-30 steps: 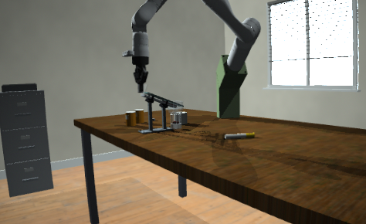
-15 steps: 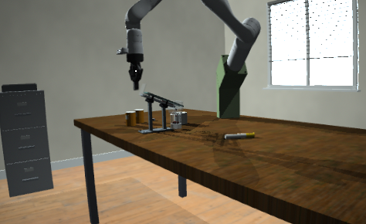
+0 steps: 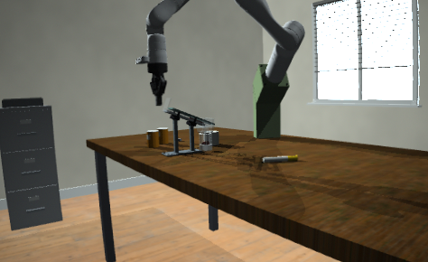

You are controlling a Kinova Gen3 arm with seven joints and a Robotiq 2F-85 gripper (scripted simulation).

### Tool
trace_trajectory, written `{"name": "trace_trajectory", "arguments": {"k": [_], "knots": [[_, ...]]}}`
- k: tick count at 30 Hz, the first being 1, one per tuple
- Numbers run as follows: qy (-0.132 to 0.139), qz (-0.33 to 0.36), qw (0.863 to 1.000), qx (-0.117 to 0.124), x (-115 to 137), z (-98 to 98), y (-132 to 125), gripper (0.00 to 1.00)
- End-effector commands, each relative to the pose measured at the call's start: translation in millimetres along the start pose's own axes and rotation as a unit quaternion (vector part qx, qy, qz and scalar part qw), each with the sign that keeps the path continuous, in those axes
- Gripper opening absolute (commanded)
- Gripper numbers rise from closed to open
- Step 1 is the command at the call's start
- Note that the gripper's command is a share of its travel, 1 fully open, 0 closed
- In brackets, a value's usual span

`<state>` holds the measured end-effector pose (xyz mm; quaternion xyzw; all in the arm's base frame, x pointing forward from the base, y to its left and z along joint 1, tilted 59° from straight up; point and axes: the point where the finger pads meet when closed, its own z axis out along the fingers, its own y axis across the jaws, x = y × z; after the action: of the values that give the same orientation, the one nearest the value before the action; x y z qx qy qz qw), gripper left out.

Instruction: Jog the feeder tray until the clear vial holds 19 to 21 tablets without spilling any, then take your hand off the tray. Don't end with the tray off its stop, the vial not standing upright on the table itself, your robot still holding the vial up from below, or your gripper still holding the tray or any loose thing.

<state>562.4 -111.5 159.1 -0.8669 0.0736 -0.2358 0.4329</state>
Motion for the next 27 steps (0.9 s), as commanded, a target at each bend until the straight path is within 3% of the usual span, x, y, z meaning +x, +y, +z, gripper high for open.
{"name": "trace_trajectory", "arguments": {"k": [1, 18, 27], "knots": [[0.001, 0.000, 1.000, -0.001, 1, -0.9, 0, 0.00], [0.001, 0.000, 1.000, -0.001, -4, 0.7, 0, 0.00], [0.001, 0.000, 1.000, -0.001, -36, 14.0, 0, 0.00]]}}
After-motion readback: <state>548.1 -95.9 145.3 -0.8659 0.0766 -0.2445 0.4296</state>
